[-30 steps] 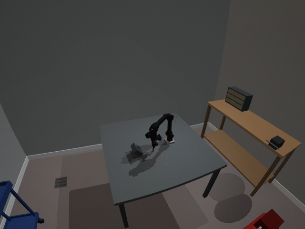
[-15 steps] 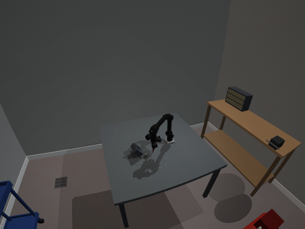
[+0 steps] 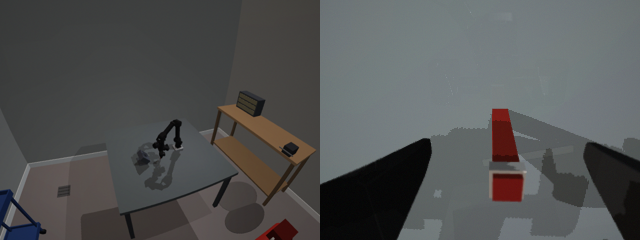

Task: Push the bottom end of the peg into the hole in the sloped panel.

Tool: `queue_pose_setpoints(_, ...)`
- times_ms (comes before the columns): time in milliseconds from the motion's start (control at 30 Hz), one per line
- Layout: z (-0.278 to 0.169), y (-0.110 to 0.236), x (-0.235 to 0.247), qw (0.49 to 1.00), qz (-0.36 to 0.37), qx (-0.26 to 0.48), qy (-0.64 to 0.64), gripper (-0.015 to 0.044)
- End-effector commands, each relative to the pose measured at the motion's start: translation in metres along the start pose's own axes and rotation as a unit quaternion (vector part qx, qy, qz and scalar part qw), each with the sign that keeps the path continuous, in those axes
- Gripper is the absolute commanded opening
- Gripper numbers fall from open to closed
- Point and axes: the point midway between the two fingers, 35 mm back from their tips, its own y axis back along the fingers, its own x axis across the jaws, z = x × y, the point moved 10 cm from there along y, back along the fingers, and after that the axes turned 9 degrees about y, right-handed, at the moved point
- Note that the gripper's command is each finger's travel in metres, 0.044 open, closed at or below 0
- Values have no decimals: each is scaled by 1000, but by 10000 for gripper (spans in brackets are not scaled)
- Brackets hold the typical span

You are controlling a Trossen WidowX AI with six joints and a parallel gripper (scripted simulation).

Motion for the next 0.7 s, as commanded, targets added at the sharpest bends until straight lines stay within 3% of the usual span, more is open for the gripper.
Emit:
queue_pose_setpoints(0, 1, -7, 1, 1000, 4, -4, 3, 440)
queue_pose_setpoints(133, 1, -7, 1, 1000, 4, -4, 3, 440)
queue_pose_setpoints(667, 0, -4, 0, 1000, 1, -2, 0, 20)
